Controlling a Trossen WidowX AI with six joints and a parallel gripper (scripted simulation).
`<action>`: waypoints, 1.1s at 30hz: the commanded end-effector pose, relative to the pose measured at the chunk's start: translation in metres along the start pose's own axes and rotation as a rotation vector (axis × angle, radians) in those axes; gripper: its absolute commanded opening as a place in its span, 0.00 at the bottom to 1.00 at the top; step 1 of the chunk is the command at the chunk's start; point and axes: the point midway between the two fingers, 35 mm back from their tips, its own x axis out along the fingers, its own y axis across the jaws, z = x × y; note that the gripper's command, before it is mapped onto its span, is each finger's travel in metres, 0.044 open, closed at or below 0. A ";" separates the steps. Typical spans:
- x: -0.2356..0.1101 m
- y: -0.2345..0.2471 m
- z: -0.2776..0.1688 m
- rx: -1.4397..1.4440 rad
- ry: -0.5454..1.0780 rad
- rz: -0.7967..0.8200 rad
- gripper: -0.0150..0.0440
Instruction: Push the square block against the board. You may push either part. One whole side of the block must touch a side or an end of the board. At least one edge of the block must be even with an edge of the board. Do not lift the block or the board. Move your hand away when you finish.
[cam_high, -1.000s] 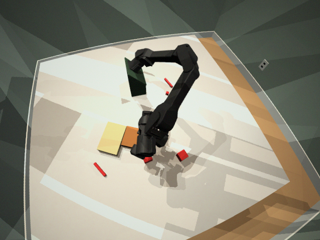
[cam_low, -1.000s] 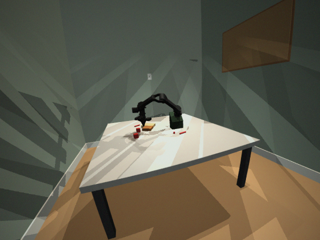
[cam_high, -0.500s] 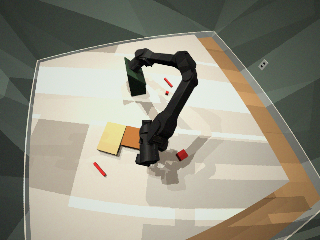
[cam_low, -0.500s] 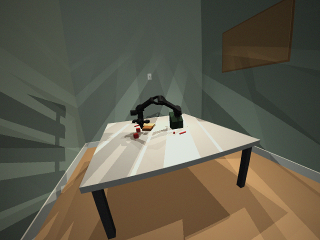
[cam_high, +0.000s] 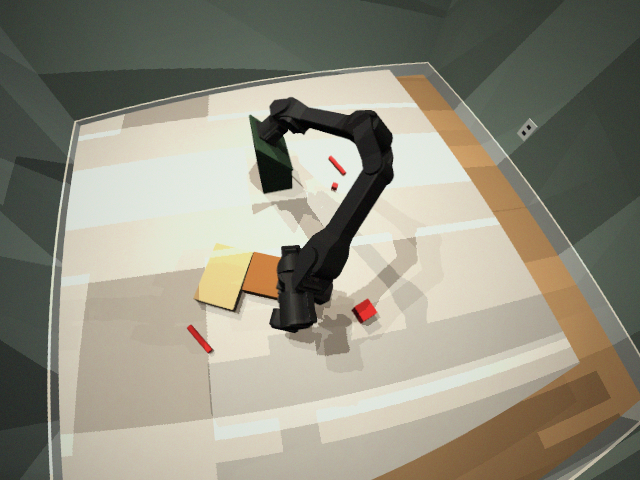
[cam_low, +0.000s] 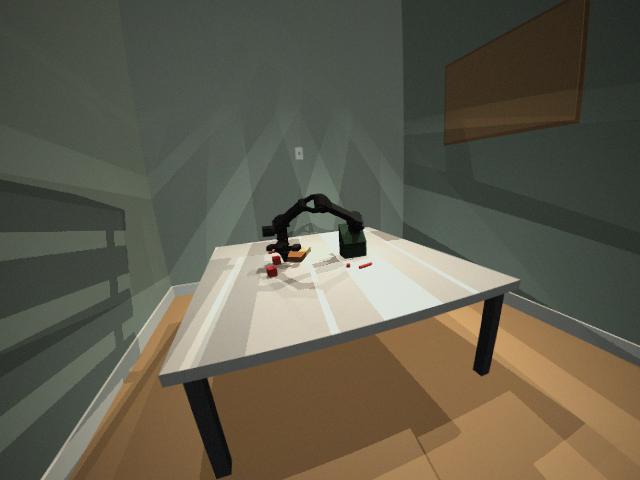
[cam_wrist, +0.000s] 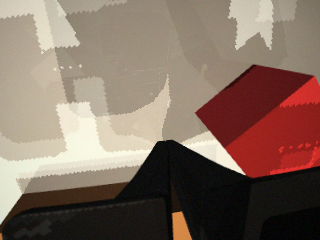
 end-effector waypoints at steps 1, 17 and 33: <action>0.000 -0.001 -0.004 0.000 -0.003 -0.002 0.25; -0.001 -0.002 -0.017 0.000 -0.002 -0.003 0.25; -0.001 -0.002 0.002 0.000 -0.003 -0.003 0.25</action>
